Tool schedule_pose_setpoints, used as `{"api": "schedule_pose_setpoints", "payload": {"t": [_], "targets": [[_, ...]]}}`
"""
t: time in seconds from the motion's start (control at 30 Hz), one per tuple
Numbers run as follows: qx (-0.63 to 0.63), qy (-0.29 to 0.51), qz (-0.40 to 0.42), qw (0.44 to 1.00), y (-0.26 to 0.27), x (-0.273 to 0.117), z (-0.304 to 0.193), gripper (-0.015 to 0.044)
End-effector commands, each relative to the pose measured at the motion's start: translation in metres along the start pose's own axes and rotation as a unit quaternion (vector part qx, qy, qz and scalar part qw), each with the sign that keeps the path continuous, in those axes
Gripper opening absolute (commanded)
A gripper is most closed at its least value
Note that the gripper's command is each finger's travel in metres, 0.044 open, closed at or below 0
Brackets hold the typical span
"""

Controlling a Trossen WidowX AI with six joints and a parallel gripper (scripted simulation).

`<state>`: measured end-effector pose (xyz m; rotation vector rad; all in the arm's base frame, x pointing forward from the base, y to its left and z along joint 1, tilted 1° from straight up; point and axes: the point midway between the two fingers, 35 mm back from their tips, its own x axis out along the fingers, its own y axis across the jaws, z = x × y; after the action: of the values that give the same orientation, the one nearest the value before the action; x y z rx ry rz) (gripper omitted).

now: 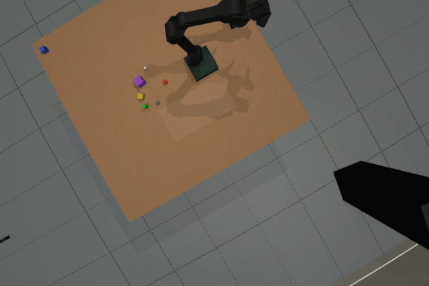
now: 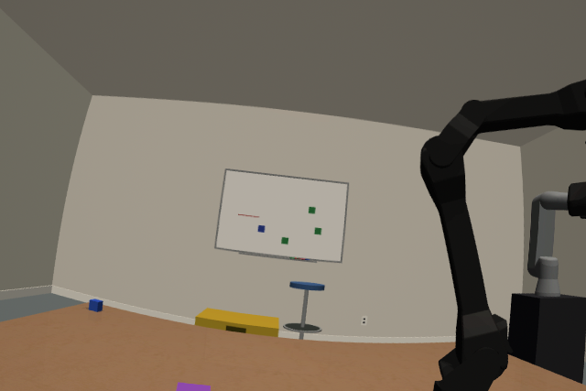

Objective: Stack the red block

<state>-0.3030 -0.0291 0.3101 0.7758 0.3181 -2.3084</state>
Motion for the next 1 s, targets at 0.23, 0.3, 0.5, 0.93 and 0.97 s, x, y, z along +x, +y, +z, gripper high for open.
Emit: {"api": "schedule_pose_setpoints", "payload": {"t": [0.23,0.3,0.5,0.93,0.97], "targets": [[0.074,0.023,-0.07,0.995,-0.041,-0.019,-0.034,0.044],[0.097,0.029,-0.091,0.991,-0.052,-0.026,-0.045,0.044],[0.177,0.042,-0.151,0.972,-0.077,-0.05,-0.079,0.044],[0.335,0.07,-0.271,0.9,-0.111,-0.109,-0.165,0.044],[0.346,0.072,-0.28,0.893,-0.112,-0.114,-0.172,0.044]]}}
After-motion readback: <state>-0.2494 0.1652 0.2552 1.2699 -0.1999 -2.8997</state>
